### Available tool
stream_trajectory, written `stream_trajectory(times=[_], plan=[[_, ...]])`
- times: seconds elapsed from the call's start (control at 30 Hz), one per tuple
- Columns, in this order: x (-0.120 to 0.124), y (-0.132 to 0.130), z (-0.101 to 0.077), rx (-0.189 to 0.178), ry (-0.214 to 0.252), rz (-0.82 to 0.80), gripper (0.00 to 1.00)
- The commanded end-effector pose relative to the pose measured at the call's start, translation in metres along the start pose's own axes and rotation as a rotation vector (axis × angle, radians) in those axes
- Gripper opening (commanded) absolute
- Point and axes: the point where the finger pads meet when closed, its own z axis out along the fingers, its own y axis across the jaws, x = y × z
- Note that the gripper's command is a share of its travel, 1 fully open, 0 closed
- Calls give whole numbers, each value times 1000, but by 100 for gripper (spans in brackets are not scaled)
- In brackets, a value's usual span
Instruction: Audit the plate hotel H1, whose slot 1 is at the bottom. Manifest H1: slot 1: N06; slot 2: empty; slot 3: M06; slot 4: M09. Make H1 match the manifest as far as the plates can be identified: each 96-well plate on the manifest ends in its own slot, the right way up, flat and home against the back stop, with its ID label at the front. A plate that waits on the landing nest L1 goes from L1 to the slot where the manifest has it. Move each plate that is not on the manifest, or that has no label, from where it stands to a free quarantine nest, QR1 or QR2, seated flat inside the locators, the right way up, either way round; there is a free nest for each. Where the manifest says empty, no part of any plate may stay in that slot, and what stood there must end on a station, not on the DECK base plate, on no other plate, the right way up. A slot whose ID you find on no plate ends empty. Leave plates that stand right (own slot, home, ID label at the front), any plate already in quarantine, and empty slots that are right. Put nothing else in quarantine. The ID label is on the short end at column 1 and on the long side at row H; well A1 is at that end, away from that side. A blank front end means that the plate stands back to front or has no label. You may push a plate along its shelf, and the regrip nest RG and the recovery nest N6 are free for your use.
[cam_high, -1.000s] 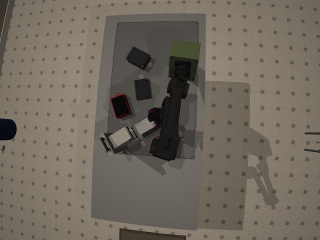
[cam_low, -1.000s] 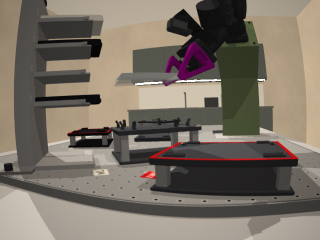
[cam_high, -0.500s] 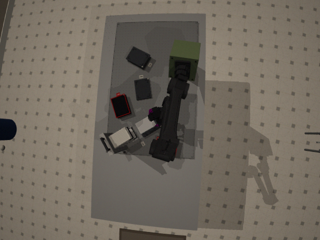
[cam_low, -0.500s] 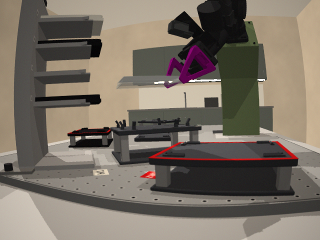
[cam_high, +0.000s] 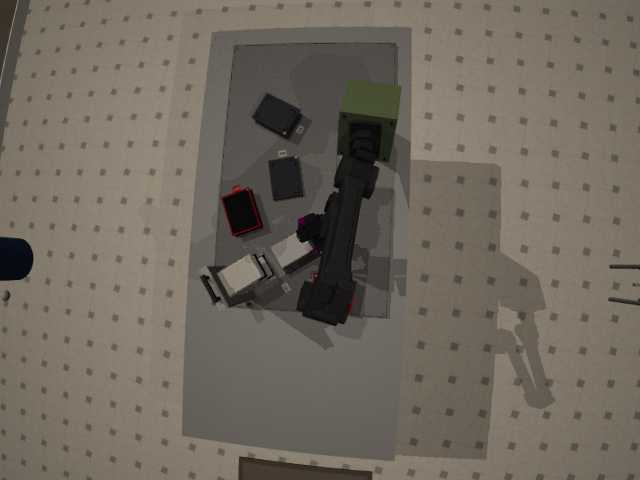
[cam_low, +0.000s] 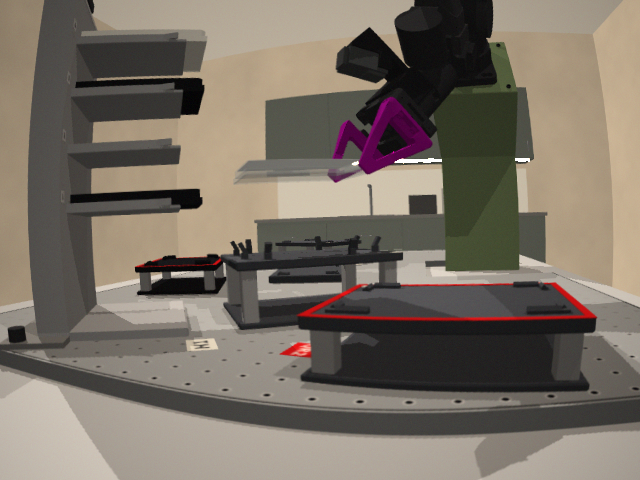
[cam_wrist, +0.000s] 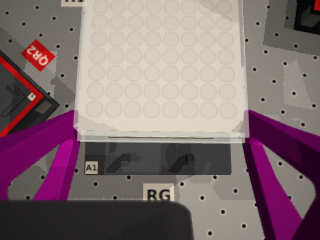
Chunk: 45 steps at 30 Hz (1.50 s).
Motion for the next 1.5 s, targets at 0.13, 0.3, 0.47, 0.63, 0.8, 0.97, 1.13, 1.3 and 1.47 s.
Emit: stream_trajectory(times=[0.13,0.3,0.47,0.63,0.8,0.97,1.13,1.3,1.47], plan=[[2,6,5,-15,-9,-6,86],[4,5,6,-14,-9,-6,86],[5,5,8,-11,-10,-6,86],[6,5,10,-13,-12,-6,86],[8,6,11,-16,-11,-5,86],[9,5,13,-14,-12,-5,86],[11,5,15,-12,-12,-6,86],[13,4,16,-10,-9,-7,86],[15,5,17,-14,-10,-6,86]])
